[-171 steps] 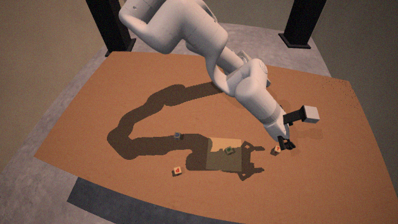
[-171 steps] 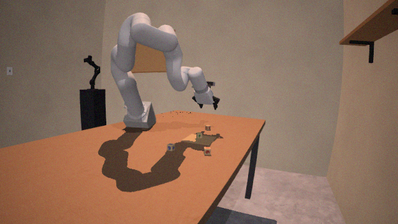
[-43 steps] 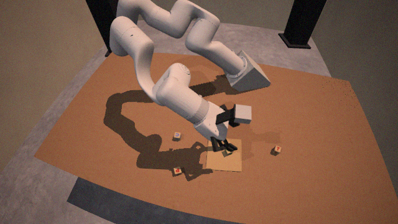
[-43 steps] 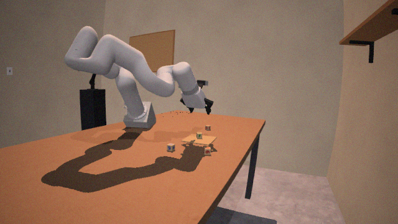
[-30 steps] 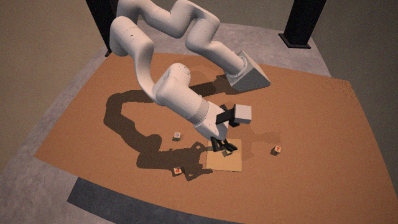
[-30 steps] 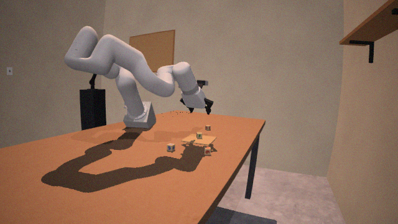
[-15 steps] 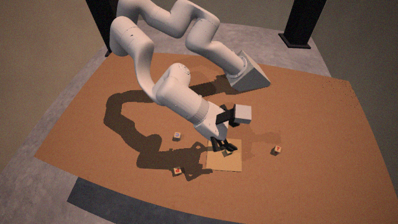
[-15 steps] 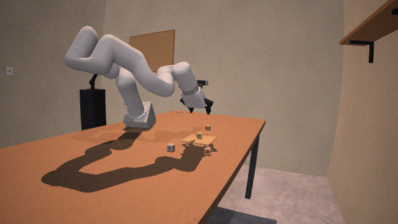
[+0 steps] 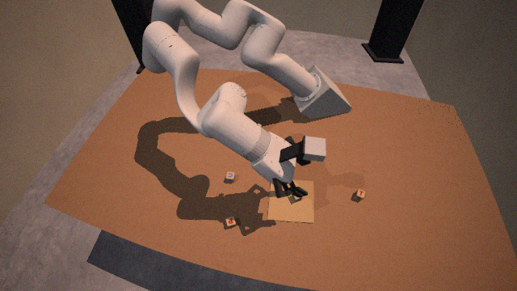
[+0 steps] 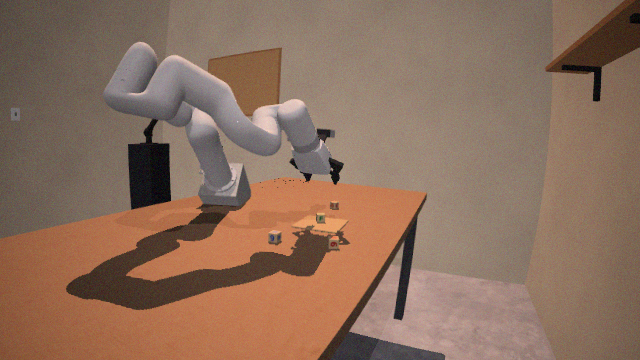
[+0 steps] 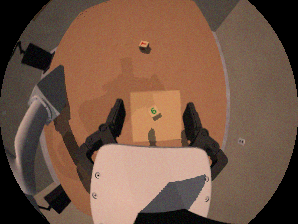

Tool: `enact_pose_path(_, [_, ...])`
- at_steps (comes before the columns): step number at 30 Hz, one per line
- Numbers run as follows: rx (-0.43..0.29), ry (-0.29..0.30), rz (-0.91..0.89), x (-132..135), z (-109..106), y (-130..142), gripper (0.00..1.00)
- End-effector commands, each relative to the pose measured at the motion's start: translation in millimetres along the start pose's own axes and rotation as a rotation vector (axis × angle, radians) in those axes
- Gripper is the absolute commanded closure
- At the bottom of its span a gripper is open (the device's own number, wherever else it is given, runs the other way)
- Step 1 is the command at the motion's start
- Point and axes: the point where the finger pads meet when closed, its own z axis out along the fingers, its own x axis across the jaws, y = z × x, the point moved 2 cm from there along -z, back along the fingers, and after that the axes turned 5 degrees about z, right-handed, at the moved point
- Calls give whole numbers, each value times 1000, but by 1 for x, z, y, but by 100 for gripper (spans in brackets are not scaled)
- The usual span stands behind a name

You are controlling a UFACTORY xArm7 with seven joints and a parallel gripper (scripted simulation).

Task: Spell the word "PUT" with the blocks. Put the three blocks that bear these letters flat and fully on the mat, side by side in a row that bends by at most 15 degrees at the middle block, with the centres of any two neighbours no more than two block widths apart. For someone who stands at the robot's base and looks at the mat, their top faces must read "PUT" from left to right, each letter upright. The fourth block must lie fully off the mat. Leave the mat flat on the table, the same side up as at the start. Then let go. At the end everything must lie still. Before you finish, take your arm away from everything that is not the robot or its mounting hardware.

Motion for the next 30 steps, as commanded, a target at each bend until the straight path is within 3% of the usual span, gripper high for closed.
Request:
enact_pose_path(1, [-14, 9, 2, 45, -30, 27, 0])
enact_pose_path(3, [-14, 9, 2, 47, -32, 28, 0])
enact_pose_path(5, [-17, 9, 4, 67, -49, 44, 0])
enact_pose_path(8, [-17, 9, 4, 67, -49, 44, 0])
enact_pose_path(10, [-16, 8, 4, 94, -77, 69, 0])
enact_pose_path(14, [-14, 7, 4, 101, -86, 77, 0])
enact_pose_path(16, [-5, 5, 2, 119, -114, 100, 0])
enact_pose_path(20, [2, 4, -1, 127, -127, 112, 0])
enact_pose_path(30, [2, 4, -1, 127, -128, 112, 0])
